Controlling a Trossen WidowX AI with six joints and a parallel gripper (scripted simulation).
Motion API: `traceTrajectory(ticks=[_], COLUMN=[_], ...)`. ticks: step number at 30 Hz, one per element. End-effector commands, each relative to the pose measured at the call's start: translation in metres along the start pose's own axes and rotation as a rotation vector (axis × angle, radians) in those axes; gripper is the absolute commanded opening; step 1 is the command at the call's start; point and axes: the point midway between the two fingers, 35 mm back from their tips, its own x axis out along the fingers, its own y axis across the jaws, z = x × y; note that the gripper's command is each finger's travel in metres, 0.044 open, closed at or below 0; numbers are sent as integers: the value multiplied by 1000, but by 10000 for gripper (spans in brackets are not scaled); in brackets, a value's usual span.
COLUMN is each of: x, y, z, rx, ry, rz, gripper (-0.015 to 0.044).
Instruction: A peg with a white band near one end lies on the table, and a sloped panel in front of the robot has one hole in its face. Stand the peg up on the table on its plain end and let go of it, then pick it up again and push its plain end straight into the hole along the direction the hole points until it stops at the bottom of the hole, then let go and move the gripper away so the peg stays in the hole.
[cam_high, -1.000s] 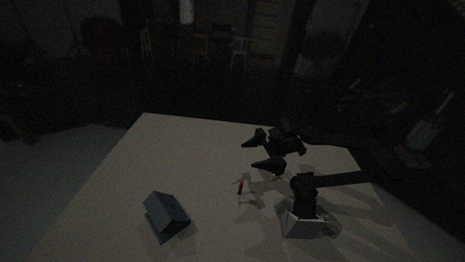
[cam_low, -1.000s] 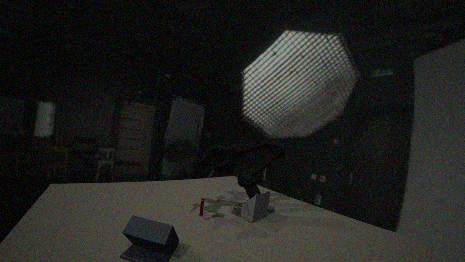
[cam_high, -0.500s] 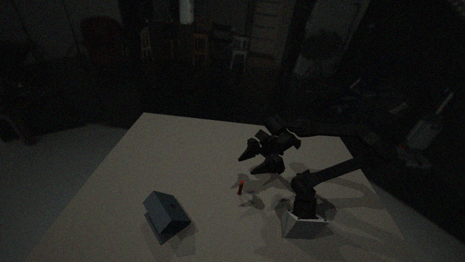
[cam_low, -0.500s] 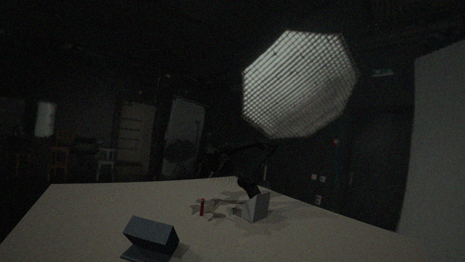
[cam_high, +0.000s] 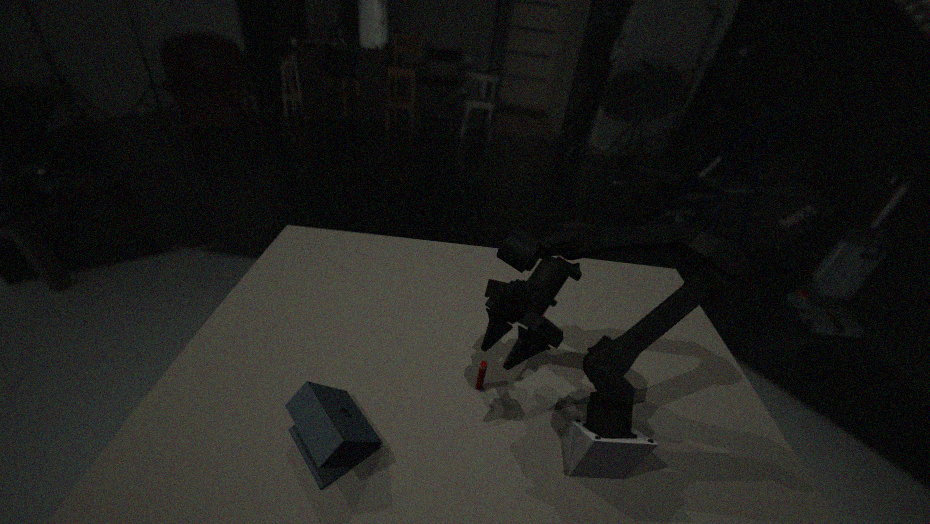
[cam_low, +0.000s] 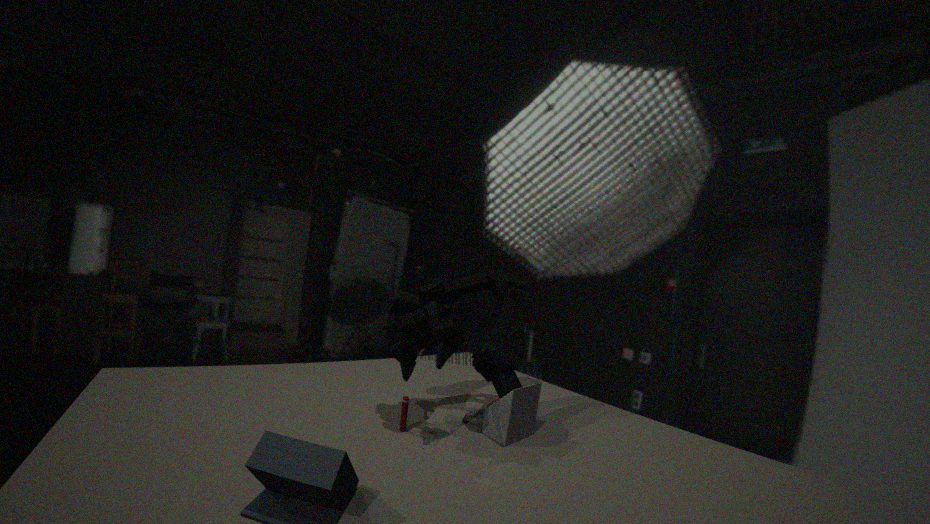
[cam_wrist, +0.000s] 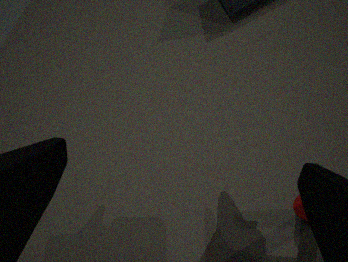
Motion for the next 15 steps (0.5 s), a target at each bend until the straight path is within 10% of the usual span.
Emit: traceTrajectory(ticks=[1,15], x=[4,12], y=[-2,-14], z=[-6,-15], rx=[27,14], ry=[112,518], rz=[-11,-189], gripper=[440,440])
